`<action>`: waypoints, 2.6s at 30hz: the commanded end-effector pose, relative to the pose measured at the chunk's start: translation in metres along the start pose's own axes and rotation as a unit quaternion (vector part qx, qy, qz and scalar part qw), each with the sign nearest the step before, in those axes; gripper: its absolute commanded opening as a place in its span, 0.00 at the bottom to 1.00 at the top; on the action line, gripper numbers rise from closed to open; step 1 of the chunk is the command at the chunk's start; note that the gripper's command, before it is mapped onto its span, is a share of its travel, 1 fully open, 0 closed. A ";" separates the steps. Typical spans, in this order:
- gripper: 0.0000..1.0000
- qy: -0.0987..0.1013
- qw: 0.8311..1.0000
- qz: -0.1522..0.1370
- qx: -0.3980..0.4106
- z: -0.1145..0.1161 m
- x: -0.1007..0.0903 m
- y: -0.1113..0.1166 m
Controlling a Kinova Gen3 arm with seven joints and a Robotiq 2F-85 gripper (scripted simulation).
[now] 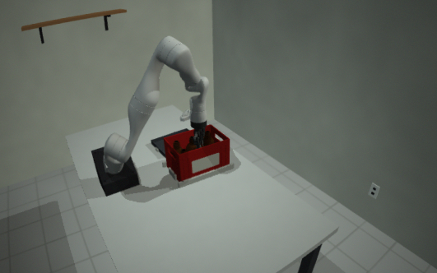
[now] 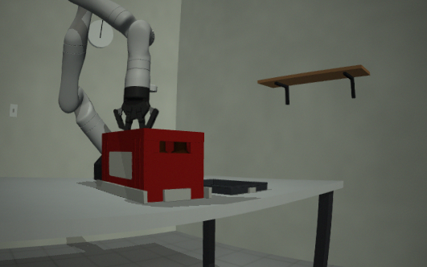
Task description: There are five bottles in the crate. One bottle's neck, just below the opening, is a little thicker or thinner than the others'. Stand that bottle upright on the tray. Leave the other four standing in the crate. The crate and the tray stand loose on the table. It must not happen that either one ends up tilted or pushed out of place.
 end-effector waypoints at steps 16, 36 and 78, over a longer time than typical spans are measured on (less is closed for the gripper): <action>0.00 0.000 1.000 0.000 0.000 0.000 0.000 0.000; 0.64 0.000 1.000 0.000 0.000 0.000 0.000 0.000; 0.64 0.000 1.000 0.000 0.000 0.000 -0.021 0.000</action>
Point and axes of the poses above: the point where the finger pads meet when closed, its own x axis out along the fingers, its own z axis across the jaws, y = z × x, the point moved 5 cm from there along -x, back along the fingers, and after that the axes turned 9 degrees about -x, right-handed, at the moved point
